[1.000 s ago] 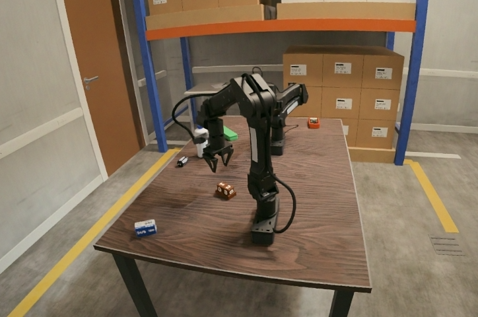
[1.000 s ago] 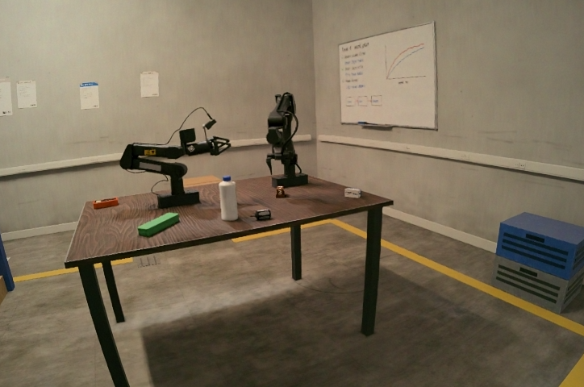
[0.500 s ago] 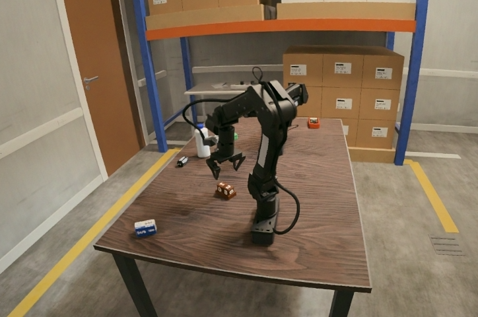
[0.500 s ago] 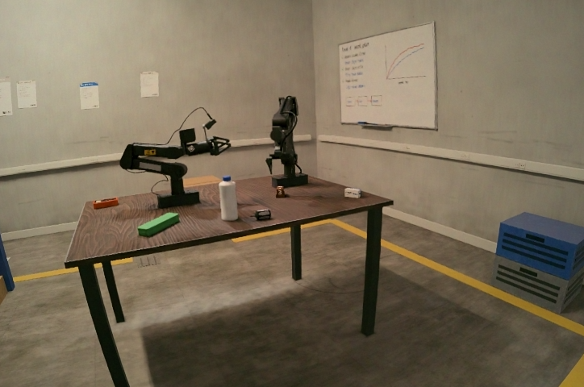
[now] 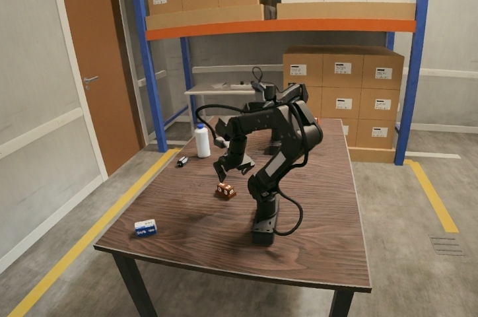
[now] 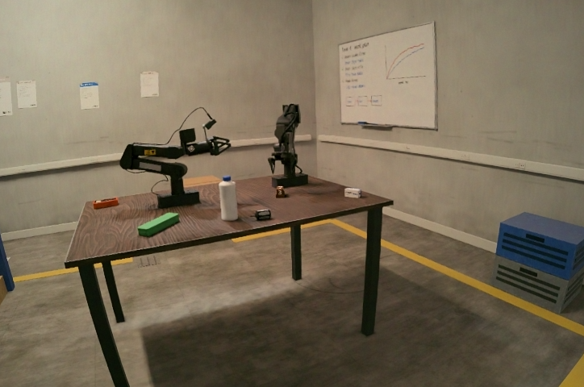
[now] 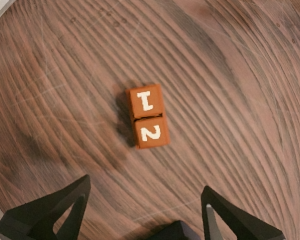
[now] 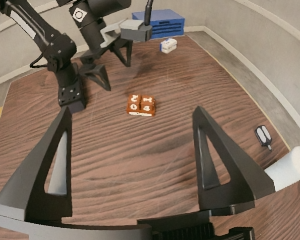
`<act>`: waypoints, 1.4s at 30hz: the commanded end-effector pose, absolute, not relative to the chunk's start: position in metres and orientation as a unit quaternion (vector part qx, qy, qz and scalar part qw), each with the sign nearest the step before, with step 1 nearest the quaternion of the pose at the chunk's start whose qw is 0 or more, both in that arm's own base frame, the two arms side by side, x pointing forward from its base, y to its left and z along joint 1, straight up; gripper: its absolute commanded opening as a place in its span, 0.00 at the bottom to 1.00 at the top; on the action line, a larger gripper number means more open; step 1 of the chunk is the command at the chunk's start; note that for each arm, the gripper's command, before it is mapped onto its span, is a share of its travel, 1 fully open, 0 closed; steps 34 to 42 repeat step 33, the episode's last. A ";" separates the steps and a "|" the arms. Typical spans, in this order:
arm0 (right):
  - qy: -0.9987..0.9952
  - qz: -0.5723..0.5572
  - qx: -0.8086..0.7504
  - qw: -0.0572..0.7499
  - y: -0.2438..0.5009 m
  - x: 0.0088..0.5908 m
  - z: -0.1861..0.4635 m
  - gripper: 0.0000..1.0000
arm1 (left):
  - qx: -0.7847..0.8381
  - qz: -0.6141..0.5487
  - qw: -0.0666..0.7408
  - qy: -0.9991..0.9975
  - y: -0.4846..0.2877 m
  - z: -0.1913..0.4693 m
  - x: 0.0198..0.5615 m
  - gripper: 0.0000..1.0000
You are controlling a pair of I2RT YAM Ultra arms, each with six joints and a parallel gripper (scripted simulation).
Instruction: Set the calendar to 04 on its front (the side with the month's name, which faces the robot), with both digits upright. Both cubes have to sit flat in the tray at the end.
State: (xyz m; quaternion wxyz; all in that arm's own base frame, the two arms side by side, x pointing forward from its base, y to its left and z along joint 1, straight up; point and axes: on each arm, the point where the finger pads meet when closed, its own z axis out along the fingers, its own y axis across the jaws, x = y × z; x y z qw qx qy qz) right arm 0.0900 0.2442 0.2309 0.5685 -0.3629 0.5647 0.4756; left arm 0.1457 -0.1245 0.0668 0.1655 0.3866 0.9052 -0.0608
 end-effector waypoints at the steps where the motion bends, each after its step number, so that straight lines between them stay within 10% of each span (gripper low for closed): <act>1: 0.546 0.484 -0.359 0.582 0.242 0.088 0.245 1.00 | 0.393 -0.075 0.193 0.896 -0.128 0.073 0.150 1.00; 42: 0.546 0.484 -0.359 0.582 0.242 0.088 0.245 1.00 | 0.387 -0.076 0.197 0.898 -0.127 0.073 0.150 1.00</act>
